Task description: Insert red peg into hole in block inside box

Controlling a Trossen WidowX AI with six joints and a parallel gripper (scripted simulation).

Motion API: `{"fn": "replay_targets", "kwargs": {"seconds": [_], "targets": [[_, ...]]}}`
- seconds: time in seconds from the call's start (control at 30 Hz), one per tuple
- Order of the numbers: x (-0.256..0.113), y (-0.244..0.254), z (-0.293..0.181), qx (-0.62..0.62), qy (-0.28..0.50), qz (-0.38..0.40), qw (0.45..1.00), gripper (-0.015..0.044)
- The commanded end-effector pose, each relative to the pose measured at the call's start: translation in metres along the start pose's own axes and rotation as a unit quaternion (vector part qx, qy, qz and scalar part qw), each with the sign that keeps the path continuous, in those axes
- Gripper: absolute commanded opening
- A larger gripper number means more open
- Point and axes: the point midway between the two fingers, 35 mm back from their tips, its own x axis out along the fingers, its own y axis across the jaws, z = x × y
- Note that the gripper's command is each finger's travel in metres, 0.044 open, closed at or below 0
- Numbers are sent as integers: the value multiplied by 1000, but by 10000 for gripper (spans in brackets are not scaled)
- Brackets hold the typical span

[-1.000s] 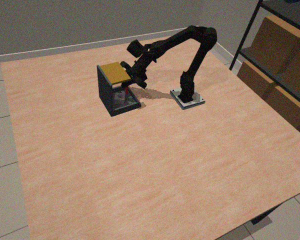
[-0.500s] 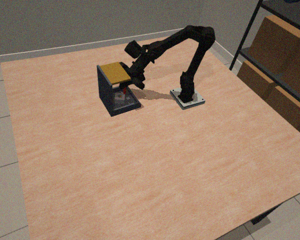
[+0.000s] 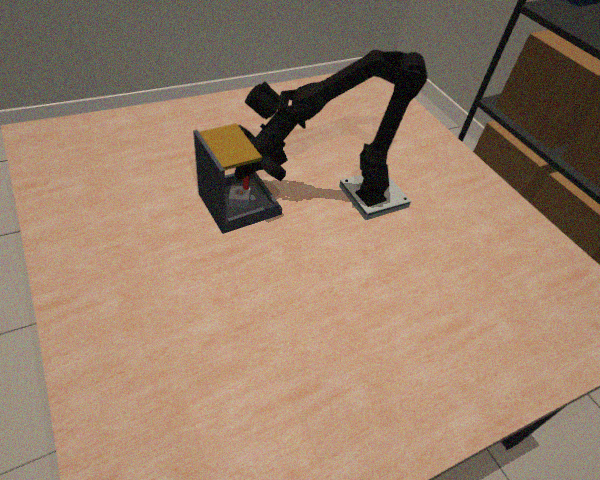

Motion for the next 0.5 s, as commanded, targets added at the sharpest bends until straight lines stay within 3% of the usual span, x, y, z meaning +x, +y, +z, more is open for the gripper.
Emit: {"fn": "replay_targets", "kwargs": {"seconds": [0.0, 0.47], "targets": [[2, 1, -2, 2, -1, 1, 1000, 0], [9, 3, -8, 2, 0, 2, 1000, 0]]}}
